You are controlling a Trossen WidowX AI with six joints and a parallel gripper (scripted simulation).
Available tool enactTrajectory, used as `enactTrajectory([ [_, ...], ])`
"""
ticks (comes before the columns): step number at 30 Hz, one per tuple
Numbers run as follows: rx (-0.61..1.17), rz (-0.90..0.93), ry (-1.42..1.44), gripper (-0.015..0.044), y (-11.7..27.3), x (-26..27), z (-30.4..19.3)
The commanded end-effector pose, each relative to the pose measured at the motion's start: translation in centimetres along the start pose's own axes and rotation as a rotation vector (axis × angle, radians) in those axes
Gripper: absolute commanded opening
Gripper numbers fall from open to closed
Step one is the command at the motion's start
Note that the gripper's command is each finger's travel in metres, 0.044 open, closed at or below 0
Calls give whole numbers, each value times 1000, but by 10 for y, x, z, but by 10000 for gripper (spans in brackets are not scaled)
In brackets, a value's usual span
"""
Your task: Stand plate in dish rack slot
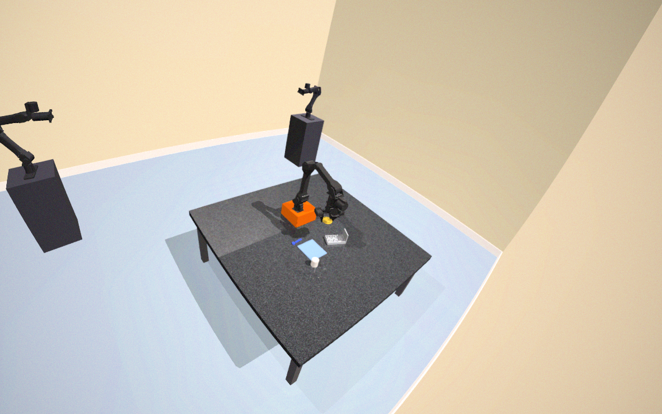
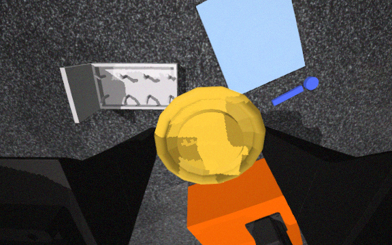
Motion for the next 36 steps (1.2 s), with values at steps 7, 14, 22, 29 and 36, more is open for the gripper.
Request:
enactTrajectory([
  [7,75,56,102,0,-17,0,-2],
  [14,152,147,247,0,-37,-3,-1],
  [22,212,277,406,0,-59,-6,0],
  [29,231,409,545,0,-74,-7,-1],
  [36,220,551,674,0,-87,-8,-2],
])
Point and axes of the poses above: the point midway between the two fingers, 35 mm back from their tips, its own y axis back along the fingers, its own x axis across the jaws, z = x × y, the point moved 4 cm from there along y, back along the fingers, and after that the axes turned 4 degrees about -y, right-handed, at the moved point
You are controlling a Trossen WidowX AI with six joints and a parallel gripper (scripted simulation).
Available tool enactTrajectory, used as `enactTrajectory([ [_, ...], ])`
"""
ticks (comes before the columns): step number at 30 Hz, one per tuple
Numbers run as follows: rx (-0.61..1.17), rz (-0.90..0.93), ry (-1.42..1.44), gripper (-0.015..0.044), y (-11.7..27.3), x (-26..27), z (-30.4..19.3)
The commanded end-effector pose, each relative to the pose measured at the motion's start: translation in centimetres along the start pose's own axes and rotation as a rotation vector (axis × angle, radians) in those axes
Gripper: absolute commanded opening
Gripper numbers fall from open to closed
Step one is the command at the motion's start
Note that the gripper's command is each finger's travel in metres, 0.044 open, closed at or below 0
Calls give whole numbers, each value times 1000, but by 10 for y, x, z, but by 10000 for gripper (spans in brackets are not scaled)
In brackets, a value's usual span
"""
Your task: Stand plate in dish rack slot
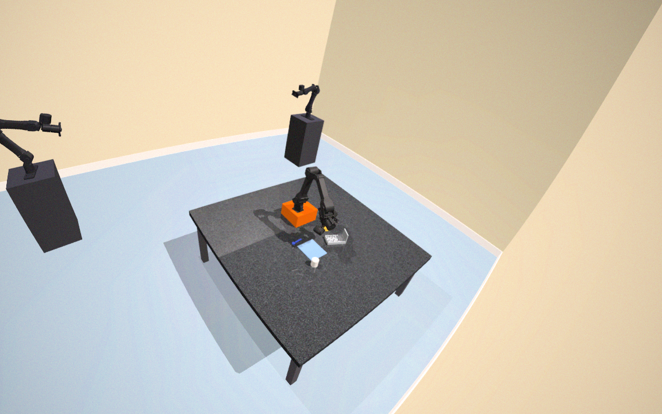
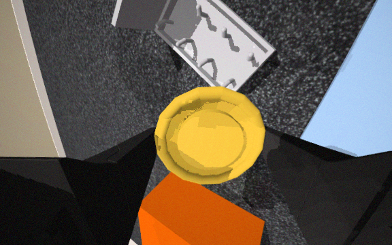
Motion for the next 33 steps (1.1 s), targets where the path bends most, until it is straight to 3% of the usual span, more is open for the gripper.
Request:
enactTrajectory([
  [1,-12,72,81,0,-8,-4,-2],
  [16,-159,297,384,0,-27,-18,-5],
  [33,-470,445,694,0,-41,-34,-9],
])
Point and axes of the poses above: the point midway between the two fingers, 35 mm back from their tips, its own y axis back along the fingers, its own x axis across the jaws, z = x × y, the point moved 4 cm from there along y, back along the fingers, and after that the axes turned 4 degrees about -y, right-handed, at the moved point
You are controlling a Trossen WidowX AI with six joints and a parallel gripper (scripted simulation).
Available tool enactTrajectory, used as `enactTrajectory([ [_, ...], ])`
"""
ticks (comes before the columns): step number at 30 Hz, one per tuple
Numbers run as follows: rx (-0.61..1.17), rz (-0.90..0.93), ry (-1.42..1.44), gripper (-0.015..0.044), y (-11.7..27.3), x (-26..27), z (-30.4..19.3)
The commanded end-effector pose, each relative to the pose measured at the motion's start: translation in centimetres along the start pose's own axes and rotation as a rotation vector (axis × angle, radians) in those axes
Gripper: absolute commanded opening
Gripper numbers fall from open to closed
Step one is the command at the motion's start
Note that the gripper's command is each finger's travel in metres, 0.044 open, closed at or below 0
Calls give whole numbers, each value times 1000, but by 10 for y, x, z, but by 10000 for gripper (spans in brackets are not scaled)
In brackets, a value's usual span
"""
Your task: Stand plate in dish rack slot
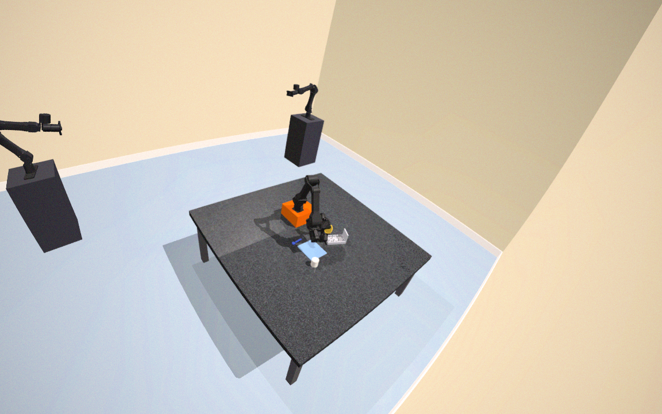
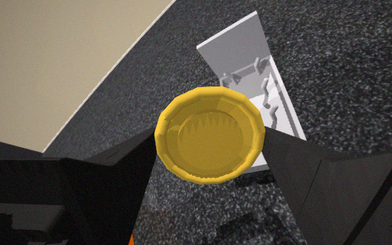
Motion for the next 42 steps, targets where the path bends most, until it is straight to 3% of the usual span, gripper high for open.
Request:
enactTrajectory([
  [1,-75,13,77,0,-1,-1,-6],
  [25,-511,-153,557,0,7,-13,-29],
  [42,-517,-163,567,0,-1,-20,-34],
])
Point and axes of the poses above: the point midway between the two fingers, 35 mm back from their tips, its own y axis back along the fingers, its own x axis across the jaws, z = x × y, the point moved 4 cm from there along y, back along the fingers, and after that the axes turned 4 degrees about -y, right-handed, at the moved point
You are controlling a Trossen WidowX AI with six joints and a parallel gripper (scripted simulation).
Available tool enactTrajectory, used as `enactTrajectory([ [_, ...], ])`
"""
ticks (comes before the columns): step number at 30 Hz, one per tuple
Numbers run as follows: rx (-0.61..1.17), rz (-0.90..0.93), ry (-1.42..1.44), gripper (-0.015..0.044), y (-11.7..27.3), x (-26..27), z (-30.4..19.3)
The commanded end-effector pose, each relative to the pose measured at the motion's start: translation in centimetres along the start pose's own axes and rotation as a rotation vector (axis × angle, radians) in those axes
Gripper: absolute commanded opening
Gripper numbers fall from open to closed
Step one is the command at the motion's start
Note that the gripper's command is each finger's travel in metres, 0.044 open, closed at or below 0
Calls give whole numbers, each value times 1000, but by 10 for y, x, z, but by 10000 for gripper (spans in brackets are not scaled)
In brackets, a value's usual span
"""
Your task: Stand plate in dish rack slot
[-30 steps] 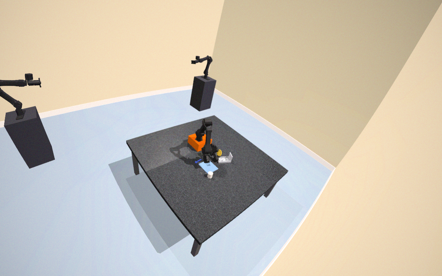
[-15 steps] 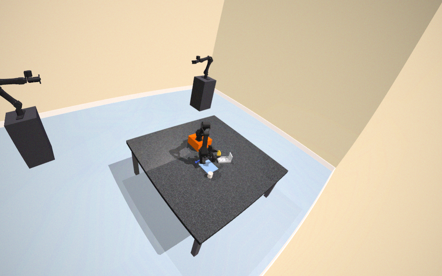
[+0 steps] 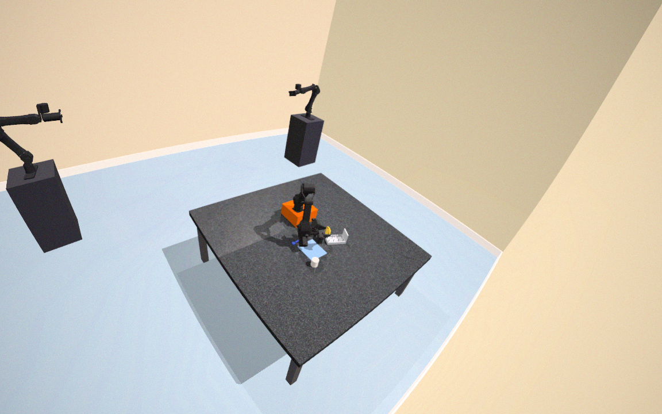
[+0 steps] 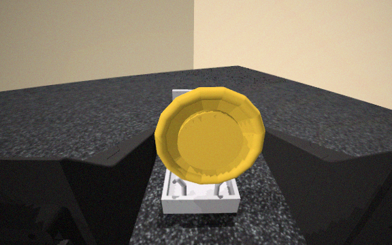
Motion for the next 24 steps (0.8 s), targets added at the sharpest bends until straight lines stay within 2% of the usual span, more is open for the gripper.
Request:
enactTrajectory([
  [1,-3,1,-15,0,-4,2,-6],
  [24,9,0,-3,0,-22,0,-22],
])
Point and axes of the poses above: the point midway between the two fingers, 35 mm back from their tips, its own y axis back along the fingers, its own x axis across the jaws, z = x × y, the point moved 4 cm from there along y, back along the fingers, and after that the axes turned 4 degrees about -y, right-handed, at the moved point
